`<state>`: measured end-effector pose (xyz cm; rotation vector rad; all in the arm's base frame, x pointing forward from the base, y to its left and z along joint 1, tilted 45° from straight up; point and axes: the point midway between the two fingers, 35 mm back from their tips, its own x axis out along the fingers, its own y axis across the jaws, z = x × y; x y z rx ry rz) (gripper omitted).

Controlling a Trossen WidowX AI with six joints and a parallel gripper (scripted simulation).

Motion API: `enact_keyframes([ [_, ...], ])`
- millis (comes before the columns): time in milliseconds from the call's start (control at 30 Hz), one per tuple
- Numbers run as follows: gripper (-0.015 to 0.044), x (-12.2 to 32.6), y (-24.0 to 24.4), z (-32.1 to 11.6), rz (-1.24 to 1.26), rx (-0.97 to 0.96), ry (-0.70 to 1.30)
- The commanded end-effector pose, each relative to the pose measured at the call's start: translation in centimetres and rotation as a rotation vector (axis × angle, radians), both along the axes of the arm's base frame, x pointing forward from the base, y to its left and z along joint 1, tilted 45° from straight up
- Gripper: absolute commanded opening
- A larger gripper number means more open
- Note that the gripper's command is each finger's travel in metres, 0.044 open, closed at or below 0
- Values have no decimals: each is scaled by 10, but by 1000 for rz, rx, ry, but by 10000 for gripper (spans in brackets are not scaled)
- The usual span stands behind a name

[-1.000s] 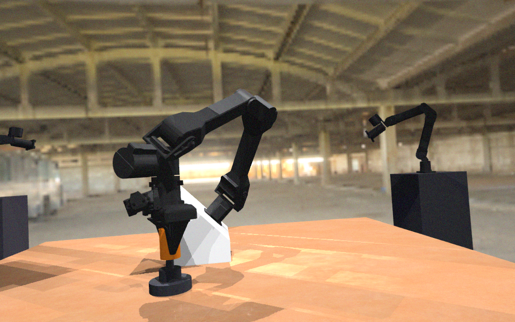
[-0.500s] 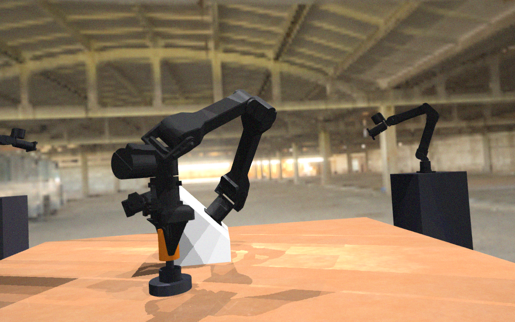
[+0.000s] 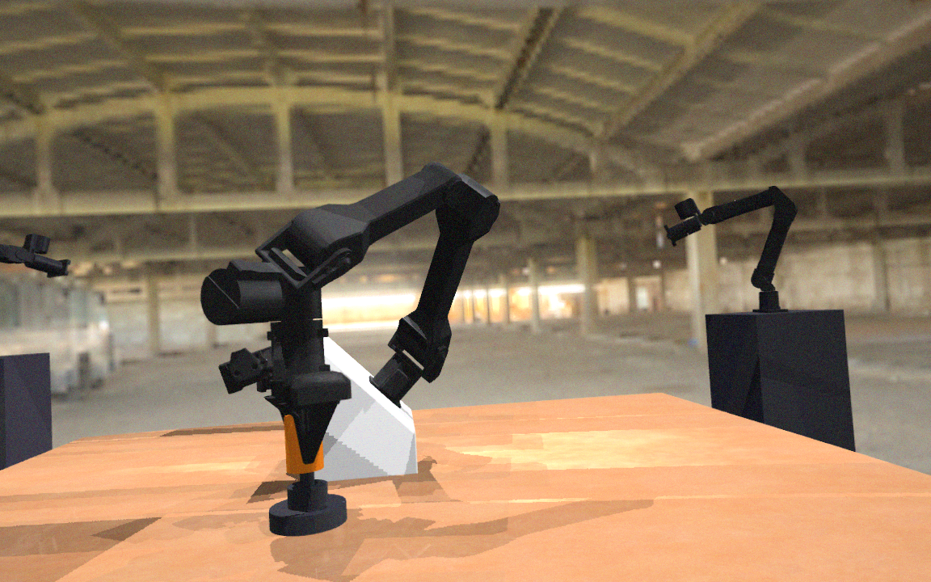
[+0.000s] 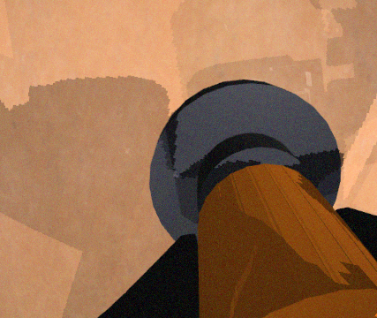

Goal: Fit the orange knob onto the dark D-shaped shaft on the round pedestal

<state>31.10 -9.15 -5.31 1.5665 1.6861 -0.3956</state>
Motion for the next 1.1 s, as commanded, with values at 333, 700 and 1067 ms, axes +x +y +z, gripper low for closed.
enact_keyframes([
  [333,0,-3,-2,4,-40,3,39],
  [700,0,-6,2,5,-152,14,147],
  [1067,0,-5,1,4,-152,14,147],
])
